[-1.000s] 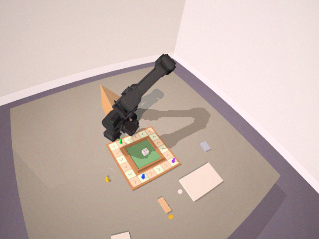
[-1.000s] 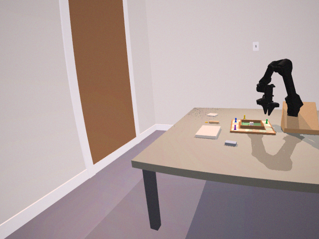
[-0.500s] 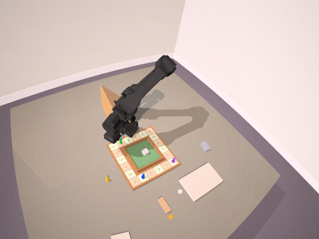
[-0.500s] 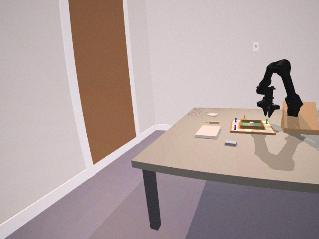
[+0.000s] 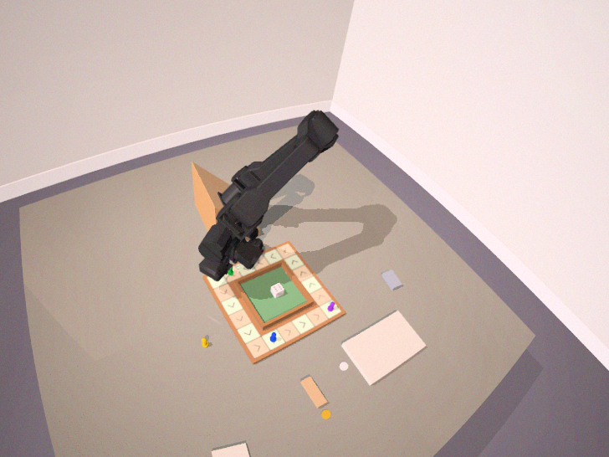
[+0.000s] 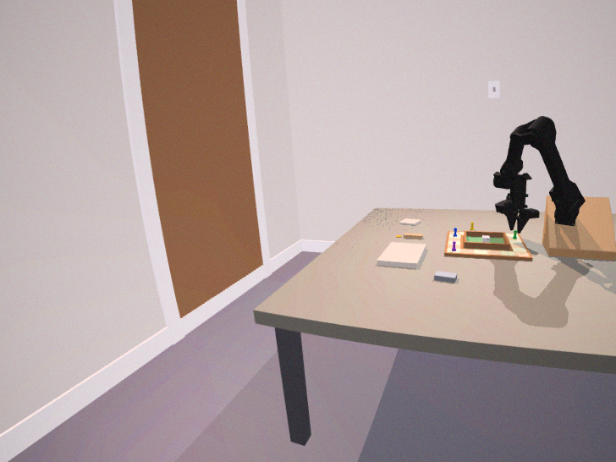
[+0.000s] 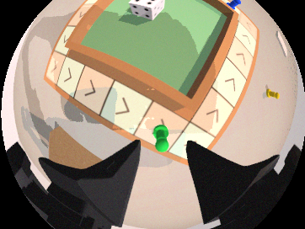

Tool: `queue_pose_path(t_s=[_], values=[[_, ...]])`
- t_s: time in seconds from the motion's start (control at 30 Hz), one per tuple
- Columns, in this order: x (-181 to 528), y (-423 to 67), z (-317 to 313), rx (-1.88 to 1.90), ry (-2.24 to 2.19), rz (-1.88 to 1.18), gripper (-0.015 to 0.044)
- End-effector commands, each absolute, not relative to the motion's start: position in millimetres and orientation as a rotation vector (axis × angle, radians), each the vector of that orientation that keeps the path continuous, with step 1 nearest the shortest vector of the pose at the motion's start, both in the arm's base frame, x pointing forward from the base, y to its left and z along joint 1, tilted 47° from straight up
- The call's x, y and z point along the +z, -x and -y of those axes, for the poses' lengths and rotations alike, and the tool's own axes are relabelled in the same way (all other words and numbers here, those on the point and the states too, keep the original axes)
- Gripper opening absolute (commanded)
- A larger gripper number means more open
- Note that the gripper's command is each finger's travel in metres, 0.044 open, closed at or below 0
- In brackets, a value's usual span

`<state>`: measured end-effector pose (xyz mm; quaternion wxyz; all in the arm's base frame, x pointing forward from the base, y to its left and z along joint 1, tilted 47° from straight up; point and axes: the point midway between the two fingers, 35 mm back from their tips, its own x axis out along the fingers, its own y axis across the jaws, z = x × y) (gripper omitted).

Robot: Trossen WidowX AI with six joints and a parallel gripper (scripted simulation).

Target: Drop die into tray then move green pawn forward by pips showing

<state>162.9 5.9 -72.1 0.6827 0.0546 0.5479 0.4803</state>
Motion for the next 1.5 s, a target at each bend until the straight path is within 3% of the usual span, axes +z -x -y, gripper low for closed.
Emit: queue_pose_path(t_s=[0.0,0.27,0.47,0.67,1.47], values=[[-77.2,-162.0,-12.8,1.076,-0.132,-1.228,0.02],[-83.6,-160.8,-20.4,1.078,-0.133,-1.227,0.02],[-83.6,-160.8,-20.4,1.078,-0.133,-1.227,0.0043],[-83.6,-160.8,-20.4,1.078,-0.133,-1.227,0.0003],[-3.9,-171.7,66.0,1.072,-0.128,-1.232,0.0]])
